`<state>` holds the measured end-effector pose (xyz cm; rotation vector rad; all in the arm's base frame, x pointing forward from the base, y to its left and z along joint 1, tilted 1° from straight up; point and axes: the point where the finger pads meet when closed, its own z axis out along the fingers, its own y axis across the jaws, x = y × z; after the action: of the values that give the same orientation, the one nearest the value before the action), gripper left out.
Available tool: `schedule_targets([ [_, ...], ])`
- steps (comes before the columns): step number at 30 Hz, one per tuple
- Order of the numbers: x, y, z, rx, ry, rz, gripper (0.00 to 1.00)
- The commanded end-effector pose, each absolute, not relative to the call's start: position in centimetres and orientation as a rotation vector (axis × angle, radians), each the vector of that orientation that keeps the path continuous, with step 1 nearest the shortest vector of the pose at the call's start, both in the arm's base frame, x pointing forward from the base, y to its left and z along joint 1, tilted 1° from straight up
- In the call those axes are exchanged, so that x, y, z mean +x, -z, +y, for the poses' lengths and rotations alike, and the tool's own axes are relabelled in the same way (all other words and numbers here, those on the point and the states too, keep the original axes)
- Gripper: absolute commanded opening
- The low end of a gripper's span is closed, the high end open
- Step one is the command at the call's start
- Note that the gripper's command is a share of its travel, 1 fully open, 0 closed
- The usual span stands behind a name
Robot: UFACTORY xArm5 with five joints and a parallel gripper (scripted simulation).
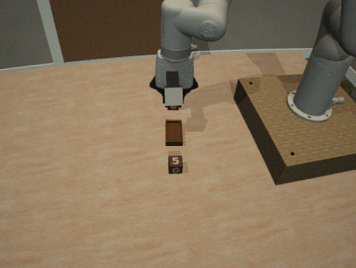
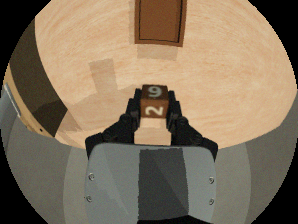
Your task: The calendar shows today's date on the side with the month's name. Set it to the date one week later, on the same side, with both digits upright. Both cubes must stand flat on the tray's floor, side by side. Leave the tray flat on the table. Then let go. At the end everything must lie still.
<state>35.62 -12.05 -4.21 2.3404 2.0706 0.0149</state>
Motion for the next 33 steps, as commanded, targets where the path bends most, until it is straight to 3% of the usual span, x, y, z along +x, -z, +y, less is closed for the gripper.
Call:
schedule_targets([
  [1, 35.7, 4.1, -12.1, 2.338, -0.017, 2.069, 0.37],
  [4, 35.7, 4.1, -12.1, 2.338, -0.017, 2.069, 0.37],
  [11, 35.7, 4.1, -12.1, 2.338, -0.017, 2.069, 0.49],
  [25, 35.7, 4.0, -12.1, 2.338, -0.017, 2.069, 0.49],
  [33, 35.7, 1.4, -12.1, 2.338, -0.017, 2.069, 0.49],
])
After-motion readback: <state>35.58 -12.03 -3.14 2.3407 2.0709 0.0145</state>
